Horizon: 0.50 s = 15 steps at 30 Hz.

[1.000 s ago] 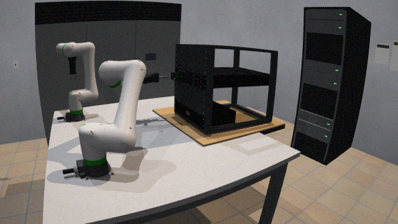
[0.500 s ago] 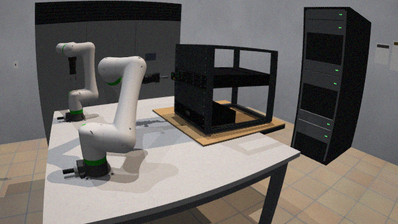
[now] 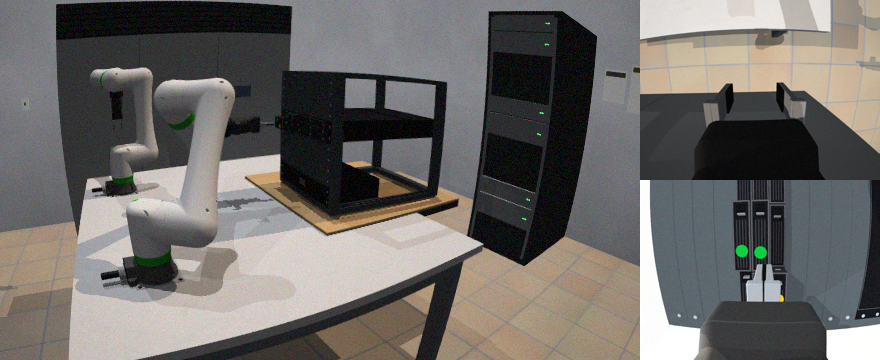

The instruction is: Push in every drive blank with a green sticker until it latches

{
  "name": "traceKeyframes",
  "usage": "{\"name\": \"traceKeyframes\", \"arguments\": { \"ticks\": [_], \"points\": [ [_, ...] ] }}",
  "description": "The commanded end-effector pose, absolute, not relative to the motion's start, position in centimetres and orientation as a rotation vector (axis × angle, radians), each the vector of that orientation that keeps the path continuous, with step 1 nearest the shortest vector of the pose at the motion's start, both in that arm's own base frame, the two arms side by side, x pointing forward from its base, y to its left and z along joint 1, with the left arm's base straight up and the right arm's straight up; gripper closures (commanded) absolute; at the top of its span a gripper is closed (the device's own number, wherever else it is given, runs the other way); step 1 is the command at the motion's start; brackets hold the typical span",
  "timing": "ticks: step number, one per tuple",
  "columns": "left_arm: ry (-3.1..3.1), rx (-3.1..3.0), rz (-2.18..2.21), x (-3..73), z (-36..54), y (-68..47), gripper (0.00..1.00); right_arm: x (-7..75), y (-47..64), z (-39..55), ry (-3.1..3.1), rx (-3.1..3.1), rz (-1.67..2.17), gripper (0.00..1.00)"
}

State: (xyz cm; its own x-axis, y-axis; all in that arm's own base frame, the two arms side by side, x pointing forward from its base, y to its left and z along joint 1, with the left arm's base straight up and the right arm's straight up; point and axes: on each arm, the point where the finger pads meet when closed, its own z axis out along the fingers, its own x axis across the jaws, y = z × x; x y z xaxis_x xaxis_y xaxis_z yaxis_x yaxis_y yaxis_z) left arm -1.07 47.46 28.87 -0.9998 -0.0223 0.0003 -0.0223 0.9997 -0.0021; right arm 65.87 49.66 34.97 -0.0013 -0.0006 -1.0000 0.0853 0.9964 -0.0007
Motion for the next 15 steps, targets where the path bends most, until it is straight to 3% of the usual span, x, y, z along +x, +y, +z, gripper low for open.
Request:
{"name": "traceKeyframes", "arguments": {
  "ticks": [1,15],
  "points": [
    [-3.141,0.035,0.0,-1.1,29.0,47.5,0.0,65.4,47.7,35.5,1.569,0.066,-0.064,1.0],
    [-3.141,0.035,0.0,-1.1,29.0,47.5,0.0,64.9,45.5,35.8,1.569,0.066,-0.064,1.0]
  ]
}}
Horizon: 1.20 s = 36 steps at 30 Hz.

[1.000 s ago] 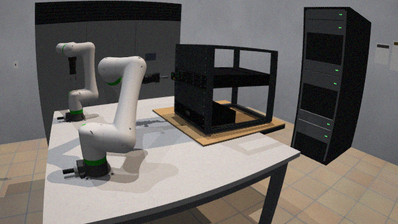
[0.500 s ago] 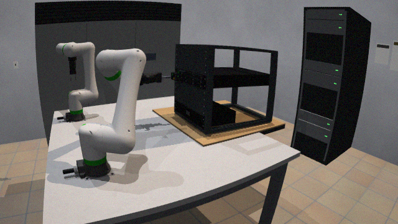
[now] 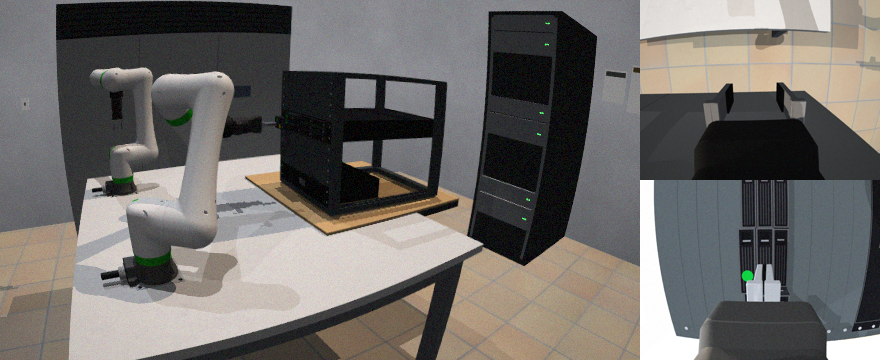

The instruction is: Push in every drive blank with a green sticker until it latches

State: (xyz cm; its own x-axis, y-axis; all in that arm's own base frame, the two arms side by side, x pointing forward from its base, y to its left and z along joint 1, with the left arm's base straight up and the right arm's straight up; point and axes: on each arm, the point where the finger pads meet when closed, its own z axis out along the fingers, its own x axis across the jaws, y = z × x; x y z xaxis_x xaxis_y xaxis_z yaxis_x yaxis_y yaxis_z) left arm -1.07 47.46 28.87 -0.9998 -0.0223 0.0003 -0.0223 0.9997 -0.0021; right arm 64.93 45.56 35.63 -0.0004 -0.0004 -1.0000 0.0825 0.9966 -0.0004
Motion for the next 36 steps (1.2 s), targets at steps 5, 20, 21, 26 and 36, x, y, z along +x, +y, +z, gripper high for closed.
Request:
{"name": "traceKeyframes", "arguments": {
  "ticks": [5,20,21,26,36],
  "points": [
    [-3.141,0.035,0.0,-1.1,29.0,47.5,0.0,65.8,45.5,35.8,1.569,0.066,-0.064,1.0],
    [-3.141,0.035,0.0,-1.1,29.0,47.5,0.0,70.3,45.1,35.8,1.568,0.066,-0.064,1.0],
    [-3.141,0.035,0.0,-1.1,29.0,47.5,0.0,70.3,45.1,35.8,1.568,0.066,-0.064,1.0],
    [-3.141,0.035,0.0,-1.1,29.0,47.5,0.0,70.3,45.1,35.8,1.568,0.066,-0.064,1.0],
    [-3.141,0.035,0.0,-1.1,29.0,47.5,0.0,70.3,45.1,35.8,1.568,0.066,-0.064,1.0]
  ]
}}
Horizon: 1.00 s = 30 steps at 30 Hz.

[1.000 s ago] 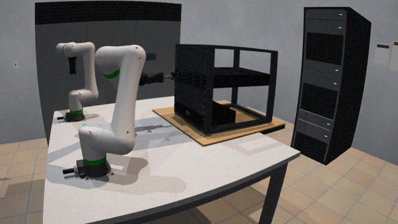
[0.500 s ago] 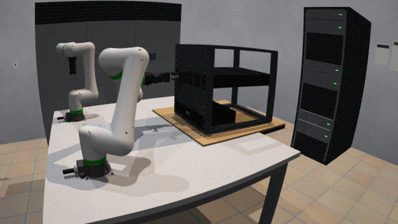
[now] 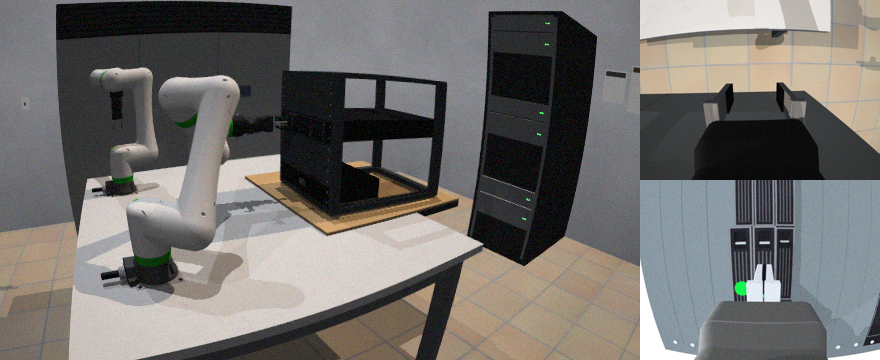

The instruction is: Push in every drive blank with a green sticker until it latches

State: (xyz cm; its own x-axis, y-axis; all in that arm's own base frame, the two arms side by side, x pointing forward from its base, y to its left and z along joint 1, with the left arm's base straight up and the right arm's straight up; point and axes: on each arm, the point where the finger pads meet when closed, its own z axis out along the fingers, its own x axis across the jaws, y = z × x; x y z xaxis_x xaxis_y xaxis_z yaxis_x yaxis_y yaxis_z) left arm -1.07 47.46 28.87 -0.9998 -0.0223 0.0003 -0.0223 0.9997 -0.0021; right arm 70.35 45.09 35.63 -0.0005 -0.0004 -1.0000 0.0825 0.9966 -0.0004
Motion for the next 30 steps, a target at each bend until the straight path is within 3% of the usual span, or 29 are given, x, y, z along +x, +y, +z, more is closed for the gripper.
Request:
{"name": "traceKeyframes", "arguments": {
  "ticks": [1,30],
  "points": [
    [-3.141,0.035,0.0,-1.05,28.97,47.49,0.0,70.34,45.08,35.81,1.568,0.066,-0.064,1.0],
    [-3.141,0.035,0.0,-1.05,28.97,47.49,0.0,71.34,45.0,35.81,1.568,0.066,-0.064,1.0]
  ]
}}
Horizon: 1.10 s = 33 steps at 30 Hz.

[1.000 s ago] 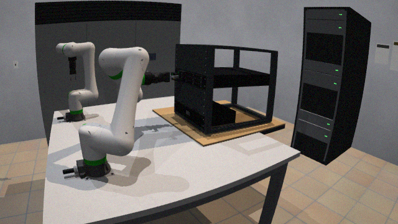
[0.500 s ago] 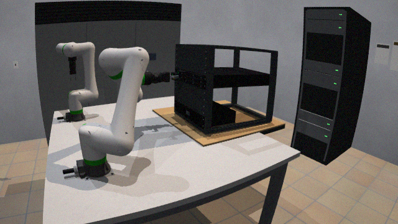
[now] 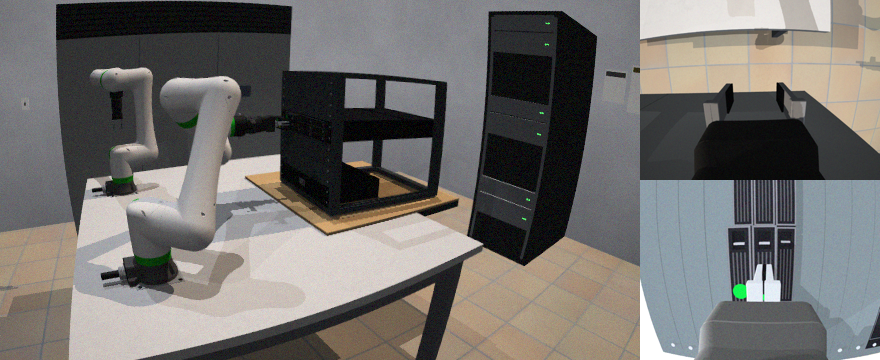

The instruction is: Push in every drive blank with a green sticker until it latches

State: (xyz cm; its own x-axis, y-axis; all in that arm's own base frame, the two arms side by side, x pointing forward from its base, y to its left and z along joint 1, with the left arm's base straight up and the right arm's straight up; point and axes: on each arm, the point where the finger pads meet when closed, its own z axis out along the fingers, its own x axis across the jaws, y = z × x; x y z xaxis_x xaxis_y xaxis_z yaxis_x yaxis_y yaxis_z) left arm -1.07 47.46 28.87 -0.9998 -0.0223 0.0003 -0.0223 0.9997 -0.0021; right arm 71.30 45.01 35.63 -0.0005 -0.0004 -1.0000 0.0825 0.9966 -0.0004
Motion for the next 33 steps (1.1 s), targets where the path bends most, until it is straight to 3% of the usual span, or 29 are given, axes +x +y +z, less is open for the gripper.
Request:
{"name": "traceKeyframes", "arguments": {
  "ticks": [1,33],
  "points": [
    [-3.141,0.035,0.0,-1.1,29.0,47.5,0.0,71.3,45.0,35.8,1.568,0.066,-0.064,1.0],
    [-3.141,0.035,0.0,-1.1,29.0,47.5,0.0,72.9,44.9,35.8,1.568,0.066,-0.064,1.0]
  ]
}}
